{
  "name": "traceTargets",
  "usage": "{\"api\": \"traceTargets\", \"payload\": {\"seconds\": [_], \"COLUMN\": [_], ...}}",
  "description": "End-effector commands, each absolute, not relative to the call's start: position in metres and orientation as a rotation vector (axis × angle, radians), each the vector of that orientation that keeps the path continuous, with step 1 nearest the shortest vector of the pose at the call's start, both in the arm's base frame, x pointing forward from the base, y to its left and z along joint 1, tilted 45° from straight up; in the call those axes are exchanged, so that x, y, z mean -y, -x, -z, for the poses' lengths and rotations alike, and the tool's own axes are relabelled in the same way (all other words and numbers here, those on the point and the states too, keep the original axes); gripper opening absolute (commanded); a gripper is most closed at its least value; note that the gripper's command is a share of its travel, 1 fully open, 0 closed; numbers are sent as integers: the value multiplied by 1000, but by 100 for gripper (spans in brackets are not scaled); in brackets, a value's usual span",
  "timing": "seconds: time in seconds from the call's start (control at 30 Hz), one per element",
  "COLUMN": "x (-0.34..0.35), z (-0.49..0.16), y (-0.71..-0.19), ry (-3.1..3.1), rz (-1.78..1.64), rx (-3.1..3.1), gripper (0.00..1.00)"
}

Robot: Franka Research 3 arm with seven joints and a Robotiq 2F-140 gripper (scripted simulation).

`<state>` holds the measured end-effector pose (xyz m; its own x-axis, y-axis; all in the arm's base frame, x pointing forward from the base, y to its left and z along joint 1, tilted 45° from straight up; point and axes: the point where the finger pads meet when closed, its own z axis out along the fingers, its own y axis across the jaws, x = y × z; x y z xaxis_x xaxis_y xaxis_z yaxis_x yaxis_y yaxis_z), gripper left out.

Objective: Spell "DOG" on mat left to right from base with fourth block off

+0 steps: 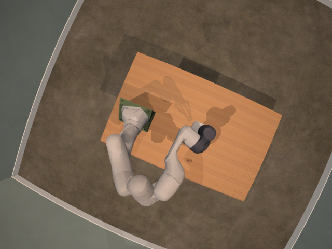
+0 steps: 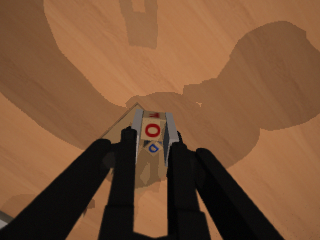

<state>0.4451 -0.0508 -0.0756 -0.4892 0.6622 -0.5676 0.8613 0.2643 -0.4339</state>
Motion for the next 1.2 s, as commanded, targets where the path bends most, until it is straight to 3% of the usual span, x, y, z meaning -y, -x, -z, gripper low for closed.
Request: {"api": "traceTargets", "payload": {"seconds": [0.0,1.17], "x": [50,60], "z": [75,66], "y": [-446,-452], "ry": [-1545,-1936], "rz": [997,818], "rx": [-2138,-1620], "gripper": [13,13]}}
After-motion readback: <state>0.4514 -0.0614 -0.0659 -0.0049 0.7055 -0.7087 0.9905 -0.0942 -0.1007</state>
